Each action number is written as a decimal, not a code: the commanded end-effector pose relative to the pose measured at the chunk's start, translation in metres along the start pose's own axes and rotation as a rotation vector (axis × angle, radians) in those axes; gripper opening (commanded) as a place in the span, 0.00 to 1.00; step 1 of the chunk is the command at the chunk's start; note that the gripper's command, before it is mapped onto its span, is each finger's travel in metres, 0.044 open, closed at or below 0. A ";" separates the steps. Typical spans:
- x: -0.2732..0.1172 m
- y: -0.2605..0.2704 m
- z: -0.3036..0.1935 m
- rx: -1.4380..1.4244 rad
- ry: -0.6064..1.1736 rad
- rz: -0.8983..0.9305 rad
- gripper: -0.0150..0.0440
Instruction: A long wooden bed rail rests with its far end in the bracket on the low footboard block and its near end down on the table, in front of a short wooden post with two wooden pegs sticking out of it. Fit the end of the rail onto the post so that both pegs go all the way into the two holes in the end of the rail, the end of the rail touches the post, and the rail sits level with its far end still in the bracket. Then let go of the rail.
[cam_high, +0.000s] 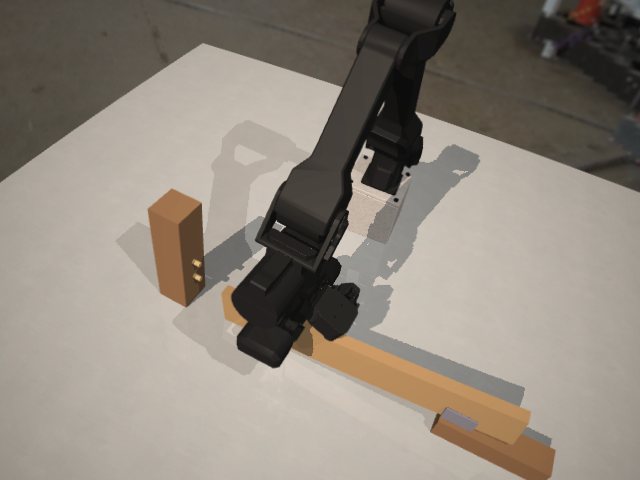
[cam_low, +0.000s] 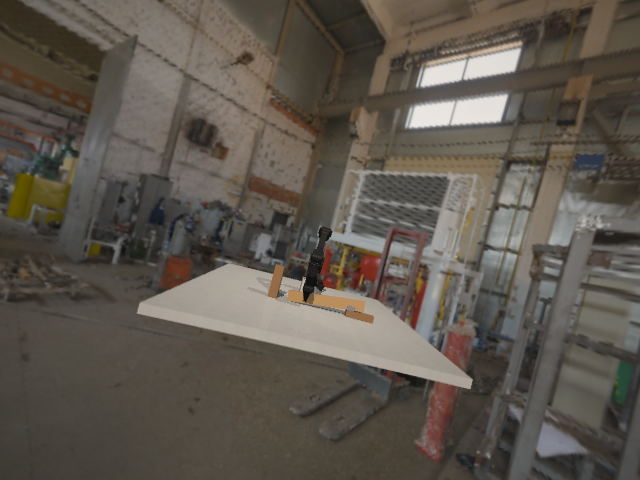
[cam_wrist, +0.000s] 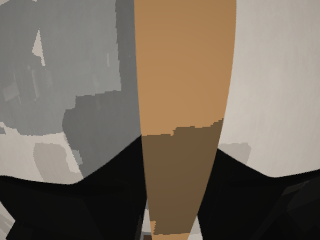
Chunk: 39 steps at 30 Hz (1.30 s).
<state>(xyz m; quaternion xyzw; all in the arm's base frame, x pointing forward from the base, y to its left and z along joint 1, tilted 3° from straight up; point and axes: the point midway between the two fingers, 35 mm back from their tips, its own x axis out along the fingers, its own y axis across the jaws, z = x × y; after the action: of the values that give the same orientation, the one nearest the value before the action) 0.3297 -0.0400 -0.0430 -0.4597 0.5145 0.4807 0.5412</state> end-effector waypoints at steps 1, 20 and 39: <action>0.000 0.001 0.000 0.003 0.003 0.001 0.25; -0.010 -0.001 0.000 0.003 0.003 0.001 0.25; -0.019 -0.004 0.000 0.003 0.003 0.001 0.25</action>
<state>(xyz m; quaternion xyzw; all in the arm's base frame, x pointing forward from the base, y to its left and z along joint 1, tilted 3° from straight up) 0.3287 -0.0410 -0.0295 -0.4557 0.5209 0.4823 0.5370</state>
